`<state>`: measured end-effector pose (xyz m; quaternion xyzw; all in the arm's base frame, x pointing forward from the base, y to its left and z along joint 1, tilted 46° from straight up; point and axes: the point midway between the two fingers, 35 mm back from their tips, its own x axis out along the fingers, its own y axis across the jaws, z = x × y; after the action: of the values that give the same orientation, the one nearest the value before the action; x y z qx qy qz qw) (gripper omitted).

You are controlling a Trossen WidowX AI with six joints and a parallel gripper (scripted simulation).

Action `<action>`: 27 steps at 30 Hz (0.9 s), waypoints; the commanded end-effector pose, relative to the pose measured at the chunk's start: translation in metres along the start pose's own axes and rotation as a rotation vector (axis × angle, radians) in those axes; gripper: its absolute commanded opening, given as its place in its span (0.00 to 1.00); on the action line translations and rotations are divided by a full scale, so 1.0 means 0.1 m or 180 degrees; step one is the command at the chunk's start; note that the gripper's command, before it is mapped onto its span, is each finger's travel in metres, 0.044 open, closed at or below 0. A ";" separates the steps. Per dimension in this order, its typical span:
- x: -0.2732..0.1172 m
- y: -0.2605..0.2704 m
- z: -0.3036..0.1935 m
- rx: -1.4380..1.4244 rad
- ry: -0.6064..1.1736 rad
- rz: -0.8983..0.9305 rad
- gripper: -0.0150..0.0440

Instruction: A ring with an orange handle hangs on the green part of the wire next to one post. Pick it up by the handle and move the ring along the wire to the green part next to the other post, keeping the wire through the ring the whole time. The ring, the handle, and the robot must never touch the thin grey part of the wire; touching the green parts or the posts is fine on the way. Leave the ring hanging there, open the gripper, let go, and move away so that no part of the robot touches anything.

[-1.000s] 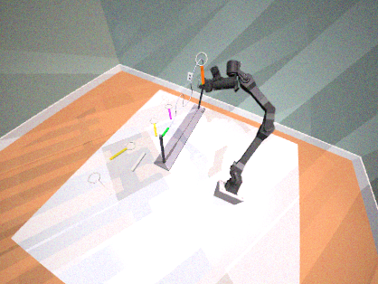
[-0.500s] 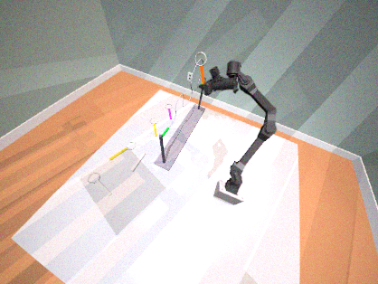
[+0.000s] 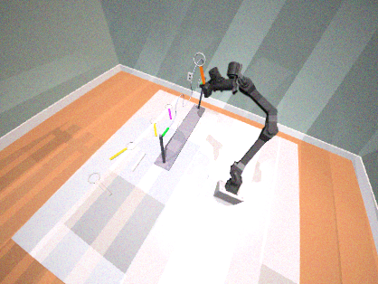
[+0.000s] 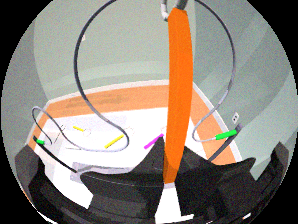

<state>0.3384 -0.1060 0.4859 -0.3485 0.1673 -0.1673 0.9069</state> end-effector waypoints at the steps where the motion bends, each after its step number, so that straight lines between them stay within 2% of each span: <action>1: -0.02 -0.04 0.00 -0.0167 -0.0029 -0.0096 0.00; 27: -0.01 -0.16 0.03 -0.1102 -0.0154 -0.0521 0.00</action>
<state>0.3376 -0.1145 0.4961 -0.4966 0.1471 -0.1943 0.8331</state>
